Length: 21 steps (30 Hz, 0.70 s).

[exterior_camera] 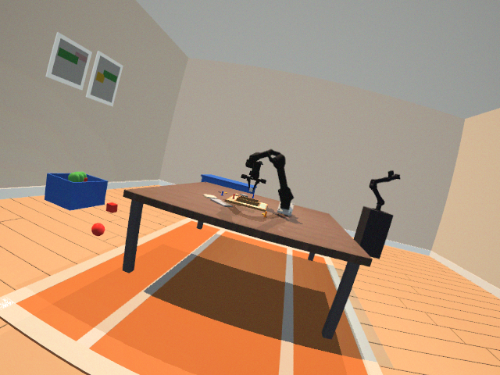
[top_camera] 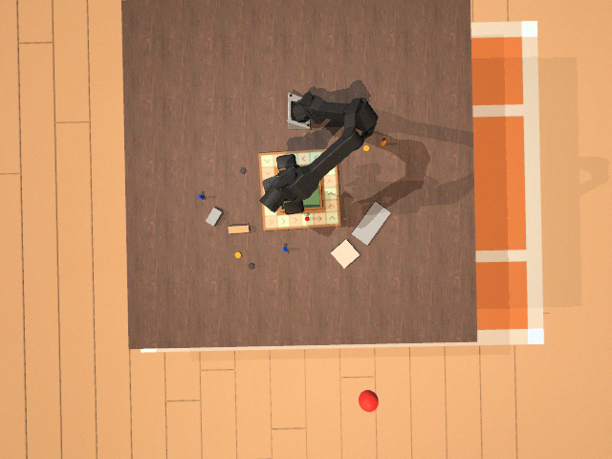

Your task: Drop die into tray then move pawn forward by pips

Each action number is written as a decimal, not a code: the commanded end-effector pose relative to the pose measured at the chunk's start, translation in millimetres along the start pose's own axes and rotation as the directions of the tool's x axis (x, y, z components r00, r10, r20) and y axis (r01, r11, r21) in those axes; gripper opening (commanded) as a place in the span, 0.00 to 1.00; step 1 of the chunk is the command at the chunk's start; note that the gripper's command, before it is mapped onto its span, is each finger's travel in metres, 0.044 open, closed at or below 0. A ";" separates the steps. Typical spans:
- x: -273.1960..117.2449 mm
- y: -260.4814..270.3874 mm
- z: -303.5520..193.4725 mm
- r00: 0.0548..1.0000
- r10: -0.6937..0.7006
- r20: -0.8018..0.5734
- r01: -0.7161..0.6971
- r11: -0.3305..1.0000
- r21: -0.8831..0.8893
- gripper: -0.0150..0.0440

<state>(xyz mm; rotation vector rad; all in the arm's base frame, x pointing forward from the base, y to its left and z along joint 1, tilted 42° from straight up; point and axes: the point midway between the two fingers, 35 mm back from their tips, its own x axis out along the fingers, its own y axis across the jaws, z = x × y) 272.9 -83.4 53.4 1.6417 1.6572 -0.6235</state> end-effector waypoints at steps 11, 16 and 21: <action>11.9 -2.5 -28.2 0.999 -0.030 0.026 0.026 0.989 0.142 0.25; 17.9 -7.4 -26.8 0.978 -0.110 0.176 0.085 0.986 0.146 0.25; 21.5 -10.4 -25.2 0.930 -0.158 0.331 0.111 0.981 0.157 0.25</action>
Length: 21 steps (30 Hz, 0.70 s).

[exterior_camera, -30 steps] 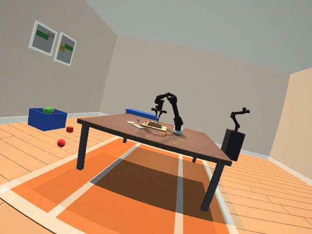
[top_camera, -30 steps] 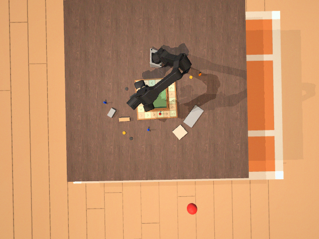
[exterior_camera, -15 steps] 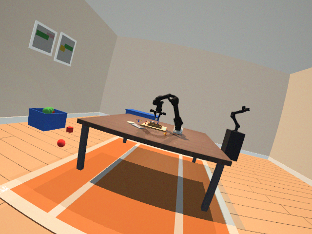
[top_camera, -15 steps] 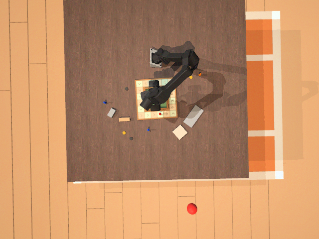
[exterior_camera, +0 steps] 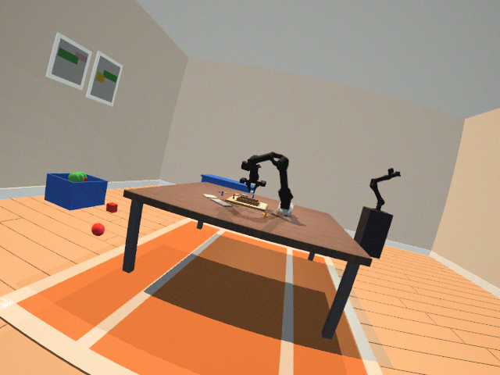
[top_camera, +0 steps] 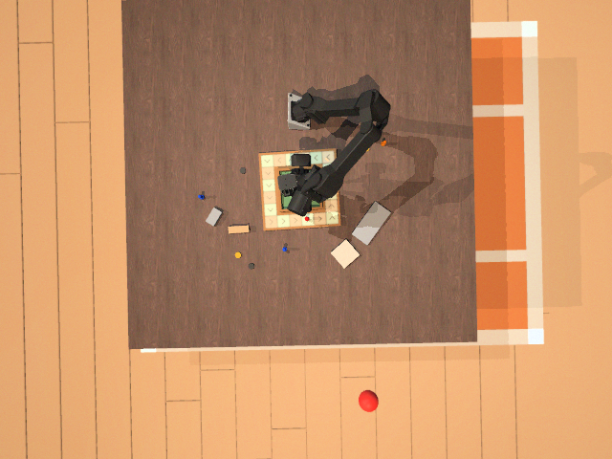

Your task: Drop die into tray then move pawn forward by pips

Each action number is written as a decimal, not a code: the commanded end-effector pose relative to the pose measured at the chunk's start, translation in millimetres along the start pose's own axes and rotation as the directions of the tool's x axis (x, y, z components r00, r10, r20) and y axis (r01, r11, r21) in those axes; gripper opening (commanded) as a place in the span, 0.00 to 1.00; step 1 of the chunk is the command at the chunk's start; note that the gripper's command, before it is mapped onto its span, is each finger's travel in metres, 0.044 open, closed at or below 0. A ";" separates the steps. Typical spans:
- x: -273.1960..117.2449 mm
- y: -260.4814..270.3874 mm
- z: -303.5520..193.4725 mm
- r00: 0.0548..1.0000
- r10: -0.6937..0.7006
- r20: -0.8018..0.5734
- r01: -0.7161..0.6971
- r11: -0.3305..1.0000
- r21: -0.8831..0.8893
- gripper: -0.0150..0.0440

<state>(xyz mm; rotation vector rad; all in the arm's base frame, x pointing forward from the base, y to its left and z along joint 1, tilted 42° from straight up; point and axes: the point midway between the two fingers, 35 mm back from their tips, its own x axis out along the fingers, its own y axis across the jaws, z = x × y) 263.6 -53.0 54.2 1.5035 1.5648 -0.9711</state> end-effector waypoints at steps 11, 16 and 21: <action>5.0 -3.0 0.8 0.890 0.025 0.455 -0.039 0.999 0.023 0.25; 4.0 -2.0 0.3 0.833 0.066 0.549 -0.092 0.996 0.019 0.25; -10.0 0.8 -5.7 0.833 0.067 0.549 -0.092 0.996 0.019 0.25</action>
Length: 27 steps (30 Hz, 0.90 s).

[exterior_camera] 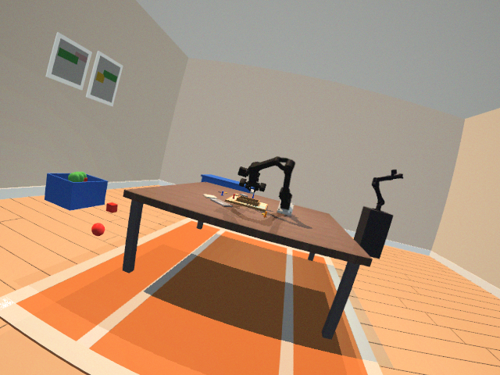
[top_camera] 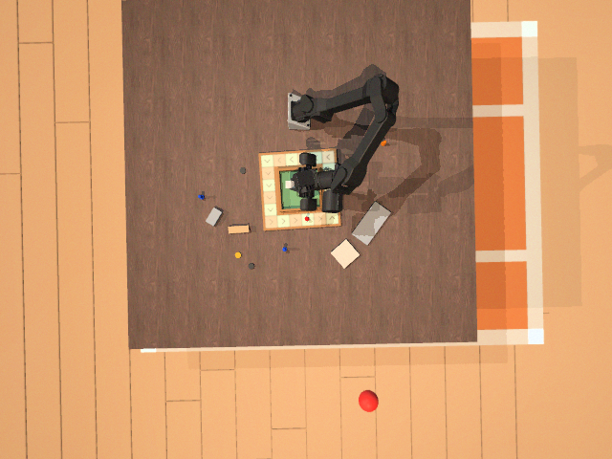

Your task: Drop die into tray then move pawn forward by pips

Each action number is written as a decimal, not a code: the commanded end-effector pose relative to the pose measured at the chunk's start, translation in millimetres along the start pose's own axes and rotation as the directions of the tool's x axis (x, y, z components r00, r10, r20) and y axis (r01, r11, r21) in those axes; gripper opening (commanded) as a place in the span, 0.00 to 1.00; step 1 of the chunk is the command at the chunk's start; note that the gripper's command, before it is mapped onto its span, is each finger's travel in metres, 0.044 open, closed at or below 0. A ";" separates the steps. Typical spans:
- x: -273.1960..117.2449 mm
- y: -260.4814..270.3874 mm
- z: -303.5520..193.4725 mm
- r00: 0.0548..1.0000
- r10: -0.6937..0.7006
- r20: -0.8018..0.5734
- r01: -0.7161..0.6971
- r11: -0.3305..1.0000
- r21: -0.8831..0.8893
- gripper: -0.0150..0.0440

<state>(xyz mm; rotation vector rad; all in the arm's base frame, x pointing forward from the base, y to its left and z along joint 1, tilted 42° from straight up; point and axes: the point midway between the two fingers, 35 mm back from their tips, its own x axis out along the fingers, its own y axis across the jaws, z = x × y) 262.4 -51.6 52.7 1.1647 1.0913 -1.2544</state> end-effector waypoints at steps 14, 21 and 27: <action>-43.9 6.6 4.8 1.000 0.014 0.022 -0.014 1.000 0.008 0.25; -44.4 6.9 4.8 1.000 0.014 0.022 -0.014 1.000 0.008 0.25; -42.7 6.1 4.1 1.000 0.010 0.018 -0.011 1.000 0.003 0.25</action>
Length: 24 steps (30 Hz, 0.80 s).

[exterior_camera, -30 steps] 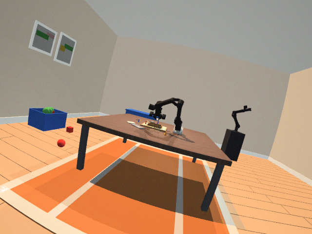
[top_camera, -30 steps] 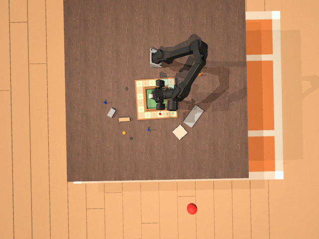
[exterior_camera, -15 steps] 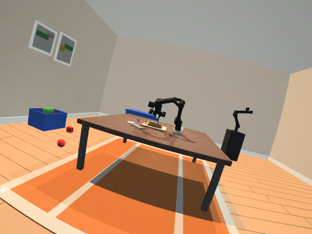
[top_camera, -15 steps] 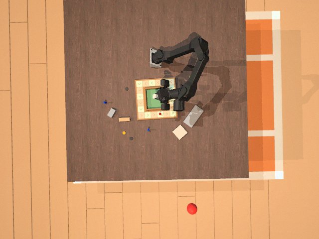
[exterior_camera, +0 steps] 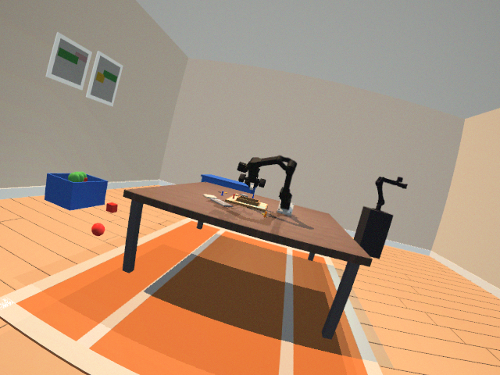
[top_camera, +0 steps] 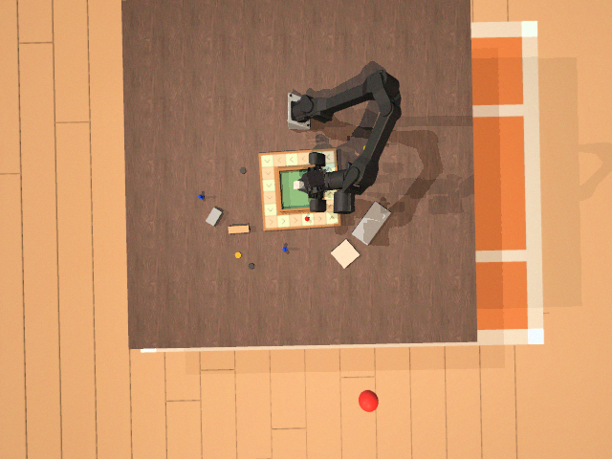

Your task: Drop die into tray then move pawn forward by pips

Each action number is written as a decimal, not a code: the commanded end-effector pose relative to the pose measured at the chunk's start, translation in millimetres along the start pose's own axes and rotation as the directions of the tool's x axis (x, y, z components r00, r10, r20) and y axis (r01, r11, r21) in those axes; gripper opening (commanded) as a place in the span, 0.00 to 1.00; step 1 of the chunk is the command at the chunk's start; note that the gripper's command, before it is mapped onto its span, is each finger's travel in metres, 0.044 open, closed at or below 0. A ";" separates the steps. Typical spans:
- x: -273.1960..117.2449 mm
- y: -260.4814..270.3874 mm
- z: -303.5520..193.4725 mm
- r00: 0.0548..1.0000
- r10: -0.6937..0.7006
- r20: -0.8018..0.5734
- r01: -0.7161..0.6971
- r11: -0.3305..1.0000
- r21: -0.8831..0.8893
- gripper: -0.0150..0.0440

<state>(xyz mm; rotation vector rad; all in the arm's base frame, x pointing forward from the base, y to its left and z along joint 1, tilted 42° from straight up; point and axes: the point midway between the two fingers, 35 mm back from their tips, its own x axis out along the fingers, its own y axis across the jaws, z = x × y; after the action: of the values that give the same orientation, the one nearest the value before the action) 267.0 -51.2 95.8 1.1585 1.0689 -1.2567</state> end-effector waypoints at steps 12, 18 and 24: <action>0.1 0.0 0.0 1.000 0.000 0.000 0.000 1.000 0.000 0.57; -24.8 0.0 28.5 1.000 0.002 0.006 -0.002 1.000 0.004 0.83; -24.4 -0.5 29.6 1.000 -0.005 -0.010 0.005 1.000 0.001 1.00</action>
<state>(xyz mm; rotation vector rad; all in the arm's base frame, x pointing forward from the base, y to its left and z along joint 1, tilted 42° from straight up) 264.7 -75.1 120.5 1.1592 1.0636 -1.2654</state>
